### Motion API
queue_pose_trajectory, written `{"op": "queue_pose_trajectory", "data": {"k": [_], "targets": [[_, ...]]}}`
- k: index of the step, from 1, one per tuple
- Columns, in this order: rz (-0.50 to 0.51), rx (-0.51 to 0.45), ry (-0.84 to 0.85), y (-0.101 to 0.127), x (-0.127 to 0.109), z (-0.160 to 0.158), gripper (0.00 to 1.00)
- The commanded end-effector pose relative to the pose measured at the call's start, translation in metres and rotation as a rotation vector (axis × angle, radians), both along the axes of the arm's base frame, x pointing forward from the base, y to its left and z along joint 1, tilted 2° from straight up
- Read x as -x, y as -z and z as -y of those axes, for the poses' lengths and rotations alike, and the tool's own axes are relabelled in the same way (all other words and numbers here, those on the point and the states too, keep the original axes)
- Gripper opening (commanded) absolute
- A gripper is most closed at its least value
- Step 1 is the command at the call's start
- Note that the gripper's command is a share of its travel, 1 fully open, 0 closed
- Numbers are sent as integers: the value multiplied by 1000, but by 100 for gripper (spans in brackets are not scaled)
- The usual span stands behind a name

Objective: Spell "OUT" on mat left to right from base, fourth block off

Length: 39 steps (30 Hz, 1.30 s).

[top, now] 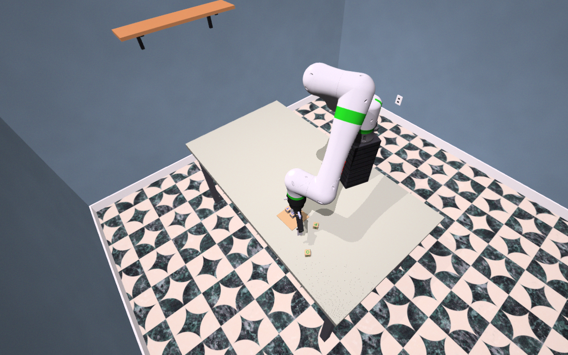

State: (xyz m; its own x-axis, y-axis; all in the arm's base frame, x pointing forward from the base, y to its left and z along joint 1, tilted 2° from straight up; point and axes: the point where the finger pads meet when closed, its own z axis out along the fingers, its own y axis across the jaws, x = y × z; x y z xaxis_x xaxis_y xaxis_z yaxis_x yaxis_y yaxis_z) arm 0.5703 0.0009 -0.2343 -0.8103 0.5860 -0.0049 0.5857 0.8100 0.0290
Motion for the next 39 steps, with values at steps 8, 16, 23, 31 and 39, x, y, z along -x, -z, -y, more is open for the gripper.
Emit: {"op": "queue_pose_trajectory", "data": {"k": [8, 16, 23, 31, 39], "targets": [[4, -5, -346, -1, -18, -30, 100], [10, 0, -571, -1, -29, -51, 100], [15, 4, -751, -2, -37, -69, 100], [22, 9, -1004, -2, -47, -93, 100], [28, 15, -1245, -3, -56, -118, 100]]}}
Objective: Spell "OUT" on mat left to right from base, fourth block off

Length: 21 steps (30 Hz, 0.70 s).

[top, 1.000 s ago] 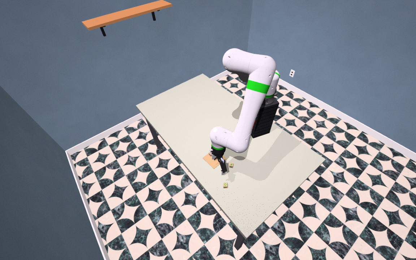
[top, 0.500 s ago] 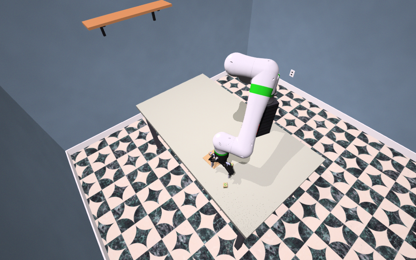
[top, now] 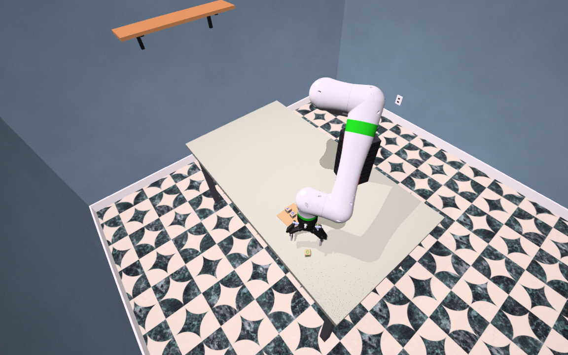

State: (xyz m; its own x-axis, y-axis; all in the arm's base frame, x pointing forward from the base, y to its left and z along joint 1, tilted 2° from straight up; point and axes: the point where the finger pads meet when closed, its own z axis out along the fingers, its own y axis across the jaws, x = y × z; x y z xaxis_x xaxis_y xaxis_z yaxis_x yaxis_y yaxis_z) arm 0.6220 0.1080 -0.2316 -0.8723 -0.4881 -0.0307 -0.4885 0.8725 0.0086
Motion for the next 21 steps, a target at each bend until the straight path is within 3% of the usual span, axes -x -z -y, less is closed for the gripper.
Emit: {"op": "queue_pose_trajectory", "data": {"k": [1, 10, 11, 21], "targets": [[-3, -6, -109, 0, -4, -10, 100], [0, -4, -228, -1, -8, -23, 100], [0, -4, -228, -1, -8, -23, 40], [0, -4, -228, -1, -8, -23, 40]]}}
